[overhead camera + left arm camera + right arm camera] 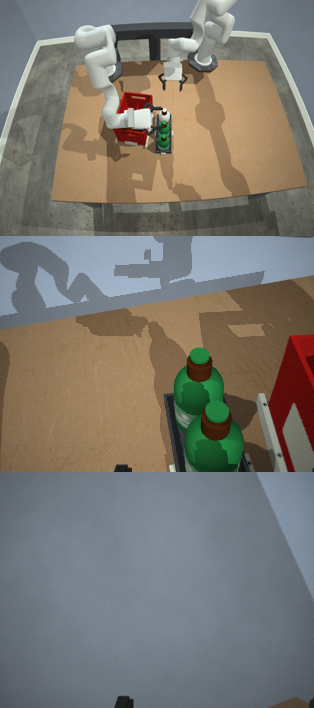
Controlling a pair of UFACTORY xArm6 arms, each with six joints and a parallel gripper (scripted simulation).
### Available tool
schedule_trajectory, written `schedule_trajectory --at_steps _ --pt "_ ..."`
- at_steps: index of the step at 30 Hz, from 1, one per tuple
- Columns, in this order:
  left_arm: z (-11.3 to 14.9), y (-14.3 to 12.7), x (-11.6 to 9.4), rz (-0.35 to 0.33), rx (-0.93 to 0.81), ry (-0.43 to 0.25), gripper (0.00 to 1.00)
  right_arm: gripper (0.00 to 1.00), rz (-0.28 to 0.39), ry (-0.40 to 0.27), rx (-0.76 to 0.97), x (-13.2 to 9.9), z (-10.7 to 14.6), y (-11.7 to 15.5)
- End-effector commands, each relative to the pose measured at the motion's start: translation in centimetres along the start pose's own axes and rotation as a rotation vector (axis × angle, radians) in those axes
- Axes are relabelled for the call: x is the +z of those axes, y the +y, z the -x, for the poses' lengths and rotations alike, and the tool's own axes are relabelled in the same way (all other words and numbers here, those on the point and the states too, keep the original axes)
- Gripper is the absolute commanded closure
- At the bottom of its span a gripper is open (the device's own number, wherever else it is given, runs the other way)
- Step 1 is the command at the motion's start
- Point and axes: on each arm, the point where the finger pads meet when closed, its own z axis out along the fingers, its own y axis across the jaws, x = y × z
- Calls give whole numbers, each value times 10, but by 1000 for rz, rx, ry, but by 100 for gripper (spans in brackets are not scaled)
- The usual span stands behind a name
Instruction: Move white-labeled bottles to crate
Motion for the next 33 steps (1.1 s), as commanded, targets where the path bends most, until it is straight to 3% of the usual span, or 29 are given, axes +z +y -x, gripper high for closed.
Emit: schedule_trajectory --at_steps 1,14,16,18,25,31,33 --pt "-16 -22 9 -56 -31 -3 0 0 -1 1 -4 0 -2 0" --pt "-63 -174 37 -376 -209 -78 0 0 -1 1 -4 0 -2 0" --pt "-63 -174 37 -376 -209 -78 0 0 -1 1 -4 0 -2 0" --pt "-66 -202 38 -428 -240 -100 0 0 -1 1 -4 0 -2 0" --pt "-64 -304 29 -605 -361 -200 0 0 -1 1 -4 0 -2 0" --pt "-46 -389 6 -736 -479 -310 0 0 -1 1 -4 0 -2 0" --pt "-46 -389 6 -736 -479 -310 0 0 -1 1 -4 0 -2 0"
